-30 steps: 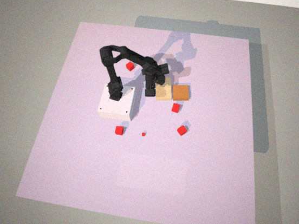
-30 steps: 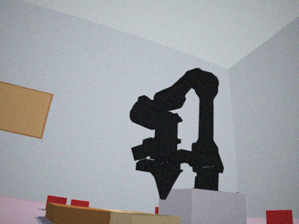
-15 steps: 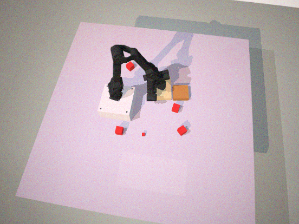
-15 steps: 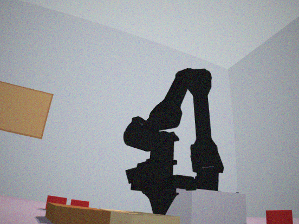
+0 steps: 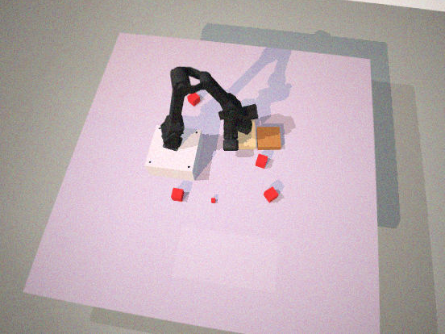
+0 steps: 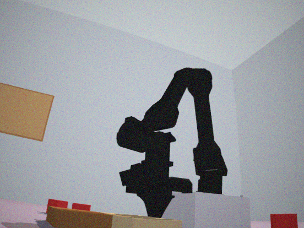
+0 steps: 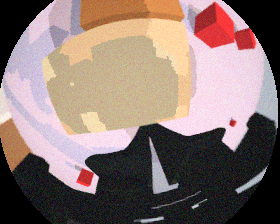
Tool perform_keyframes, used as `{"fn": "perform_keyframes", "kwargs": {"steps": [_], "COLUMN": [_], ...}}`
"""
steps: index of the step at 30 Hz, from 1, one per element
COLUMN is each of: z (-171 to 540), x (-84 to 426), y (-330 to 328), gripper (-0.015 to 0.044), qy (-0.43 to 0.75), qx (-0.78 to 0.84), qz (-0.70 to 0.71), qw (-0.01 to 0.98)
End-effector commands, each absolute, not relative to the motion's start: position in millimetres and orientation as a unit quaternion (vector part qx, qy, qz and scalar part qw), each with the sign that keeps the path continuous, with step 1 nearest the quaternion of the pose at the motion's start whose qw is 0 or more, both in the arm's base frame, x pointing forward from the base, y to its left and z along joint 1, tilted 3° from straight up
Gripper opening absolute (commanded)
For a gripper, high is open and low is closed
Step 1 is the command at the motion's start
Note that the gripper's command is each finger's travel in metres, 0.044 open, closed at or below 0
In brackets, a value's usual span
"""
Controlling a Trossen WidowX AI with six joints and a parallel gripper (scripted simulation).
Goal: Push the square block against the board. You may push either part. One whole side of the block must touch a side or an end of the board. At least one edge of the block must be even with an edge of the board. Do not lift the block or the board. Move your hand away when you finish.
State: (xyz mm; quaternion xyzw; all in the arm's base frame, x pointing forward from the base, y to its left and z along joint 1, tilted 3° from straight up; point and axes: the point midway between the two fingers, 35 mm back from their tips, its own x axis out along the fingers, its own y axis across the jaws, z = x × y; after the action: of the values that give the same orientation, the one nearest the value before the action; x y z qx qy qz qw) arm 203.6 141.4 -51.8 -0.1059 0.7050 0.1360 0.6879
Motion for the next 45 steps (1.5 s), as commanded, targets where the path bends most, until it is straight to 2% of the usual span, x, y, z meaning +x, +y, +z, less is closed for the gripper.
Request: {"fn": "perform_keyframes", "kwargs": {"steps": [1,10,45], "z": [-51.8,-51.7,-43.6], "x": [212.5,220.5,177.0], "y": [144.9,147.9,132.8], "gripper": [0.0,0.0,0.0], "qy": [0.702,0.702,0.703], "qx": [-0.106,-0.106,-0.106], "qz": [0.137,0.137,0.138], "qw": [0.691,0.691,0.69]}}
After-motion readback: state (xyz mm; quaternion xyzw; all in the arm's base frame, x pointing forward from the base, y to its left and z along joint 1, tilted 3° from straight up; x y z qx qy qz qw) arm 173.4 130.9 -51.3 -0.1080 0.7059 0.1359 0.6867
